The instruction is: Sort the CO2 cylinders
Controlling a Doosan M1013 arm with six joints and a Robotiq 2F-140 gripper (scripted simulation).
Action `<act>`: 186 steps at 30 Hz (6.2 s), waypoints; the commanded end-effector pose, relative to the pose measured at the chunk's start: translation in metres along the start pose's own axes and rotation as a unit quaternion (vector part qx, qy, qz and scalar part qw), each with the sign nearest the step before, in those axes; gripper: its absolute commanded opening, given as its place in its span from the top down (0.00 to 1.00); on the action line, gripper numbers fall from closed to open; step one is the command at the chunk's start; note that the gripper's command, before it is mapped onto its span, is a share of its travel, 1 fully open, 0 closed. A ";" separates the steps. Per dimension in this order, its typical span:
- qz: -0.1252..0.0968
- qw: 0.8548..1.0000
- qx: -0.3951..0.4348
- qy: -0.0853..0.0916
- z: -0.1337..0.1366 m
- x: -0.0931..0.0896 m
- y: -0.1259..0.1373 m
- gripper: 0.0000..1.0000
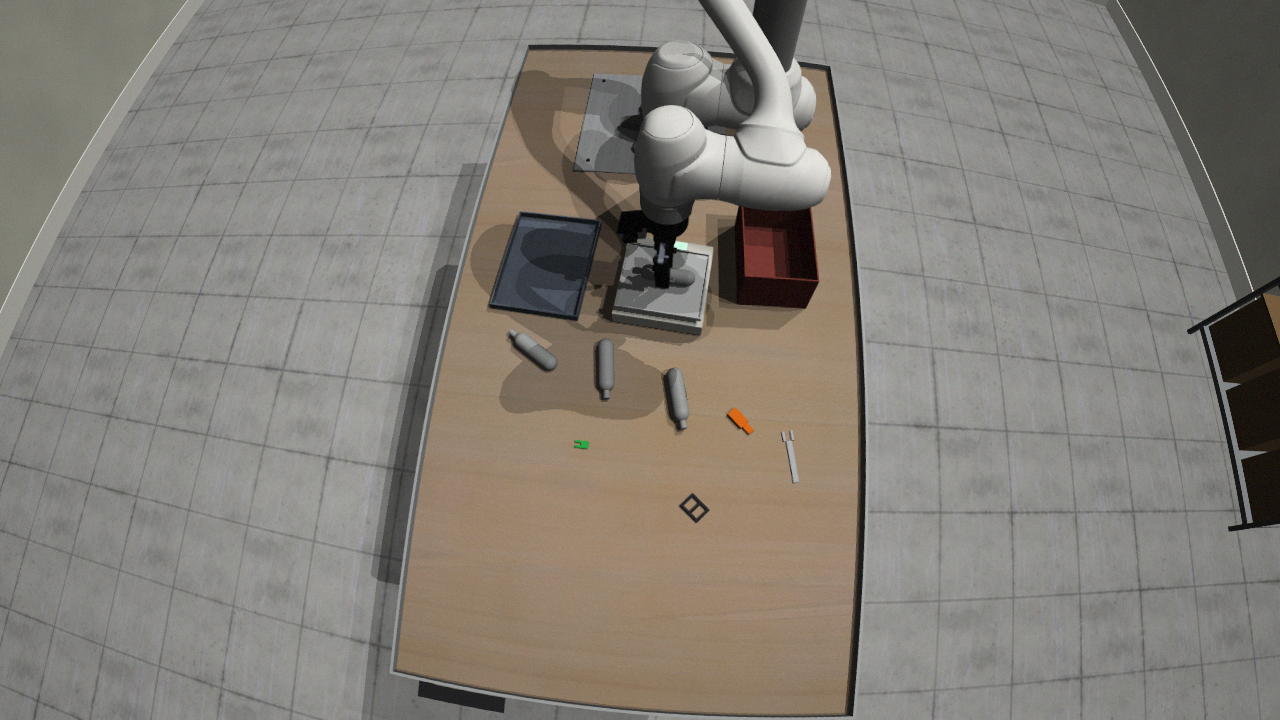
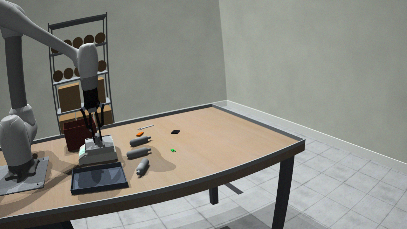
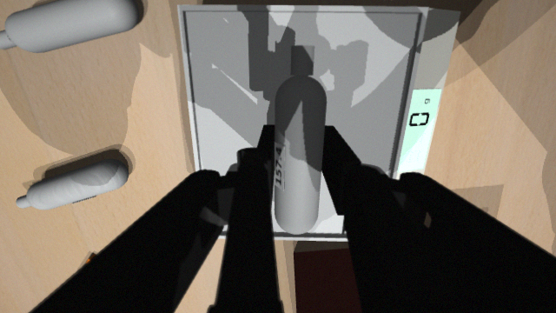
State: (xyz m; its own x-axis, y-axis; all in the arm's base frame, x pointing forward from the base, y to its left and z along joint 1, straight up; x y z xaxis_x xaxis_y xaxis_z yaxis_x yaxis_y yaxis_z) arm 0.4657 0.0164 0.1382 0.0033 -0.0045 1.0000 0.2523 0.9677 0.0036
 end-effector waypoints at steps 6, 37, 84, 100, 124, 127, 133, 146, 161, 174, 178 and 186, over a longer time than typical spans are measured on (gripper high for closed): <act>0.000 1.000 0.000 -0.001 0.000 -0.003 0.000 0.90; 0.000 1.000 0.000 -0.001 0.000 -0.003 0.000 0.59; 0.000 1.000 0.000 -0.001 0.000 0.103 0.000 0.59; 0.006 0.938 0.347 -0.001 0.061 0.155 -0.010 0.59; 0.000 0.707 0.707 -0.001 0.098 0.181 -0.018 0.59; 0.000 0.707 0.707 -0.001 0.098 0.181 -0.018 0.59; 0.000 0.707 0.707 -0.001 0.098 0.181 -0.018 0.59; 0.000 0.707 0.707 -0.001 0.098 0.181 -0.018 0.59; 0.000 0.707 0.707 -0.001 0.098 0.181 -0.018 0.59; 0.000 0.762 0.647 -0.001 0.087 0.174 -0.016 0.59; 0.000 0.845 0.535 -0.001 0.067 0.160 -0.012 0.59; -0.008 0.931 0.366 -0.004 0.022 0.124 -0.005 0.59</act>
State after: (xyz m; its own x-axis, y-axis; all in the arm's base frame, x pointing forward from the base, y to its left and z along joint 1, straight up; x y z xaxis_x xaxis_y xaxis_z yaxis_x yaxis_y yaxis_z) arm 0.4240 0.0166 0.2766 -0.0012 -0.0388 0.9992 -0.6160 0.7872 0.0298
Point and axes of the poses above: the point where the finger pads meet when closed, its own x axis back along the fingers, its own z axis across the jaws, y = z × x, the point moved 4 cm from there along x, back along the fingers, and after that the axes turned 11 degrees about -x, right-handed, at the moved point
